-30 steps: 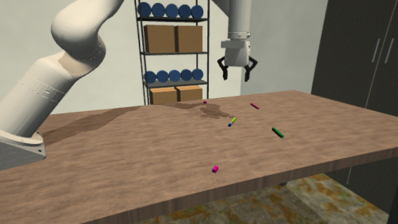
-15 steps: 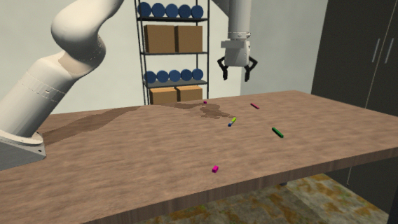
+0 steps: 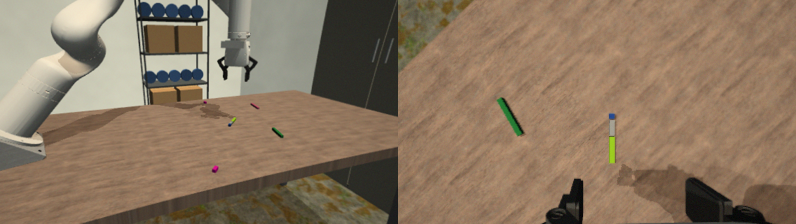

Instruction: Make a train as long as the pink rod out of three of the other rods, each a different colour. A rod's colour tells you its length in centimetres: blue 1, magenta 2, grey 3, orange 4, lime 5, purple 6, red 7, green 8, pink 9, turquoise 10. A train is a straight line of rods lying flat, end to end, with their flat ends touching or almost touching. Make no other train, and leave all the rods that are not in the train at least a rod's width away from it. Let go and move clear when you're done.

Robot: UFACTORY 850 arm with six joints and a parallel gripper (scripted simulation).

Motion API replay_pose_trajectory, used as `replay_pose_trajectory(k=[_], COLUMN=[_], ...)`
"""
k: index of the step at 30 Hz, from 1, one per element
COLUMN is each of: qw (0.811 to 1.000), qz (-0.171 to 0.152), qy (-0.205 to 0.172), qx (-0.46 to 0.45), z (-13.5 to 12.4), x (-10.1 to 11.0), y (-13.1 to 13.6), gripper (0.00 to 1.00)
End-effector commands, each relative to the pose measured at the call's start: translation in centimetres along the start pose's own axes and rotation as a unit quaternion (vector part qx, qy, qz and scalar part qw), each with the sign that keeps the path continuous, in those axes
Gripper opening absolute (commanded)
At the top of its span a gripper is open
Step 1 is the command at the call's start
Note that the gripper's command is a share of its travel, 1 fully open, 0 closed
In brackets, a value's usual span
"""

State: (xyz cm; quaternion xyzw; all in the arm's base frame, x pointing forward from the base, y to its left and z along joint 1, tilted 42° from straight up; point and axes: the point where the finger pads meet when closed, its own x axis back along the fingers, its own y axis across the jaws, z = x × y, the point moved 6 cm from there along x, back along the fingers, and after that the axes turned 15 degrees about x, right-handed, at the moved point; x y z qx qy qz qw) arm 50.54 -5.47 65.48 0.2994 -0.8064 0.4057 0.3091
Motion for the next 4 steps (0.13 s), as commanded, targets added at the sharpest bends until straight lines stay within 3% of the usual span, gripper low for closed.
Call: replay_pose_trajectory(k=[1,4], qw=[1.000,1.000], qz=[0.001,0.001], qy=[0.000,0.000], qx=[0.000,0.000], z=[-0.04,-0.04], x=[0.09,0.09], y=[-0.05,-0.05], gripper=[1.00,1.00])
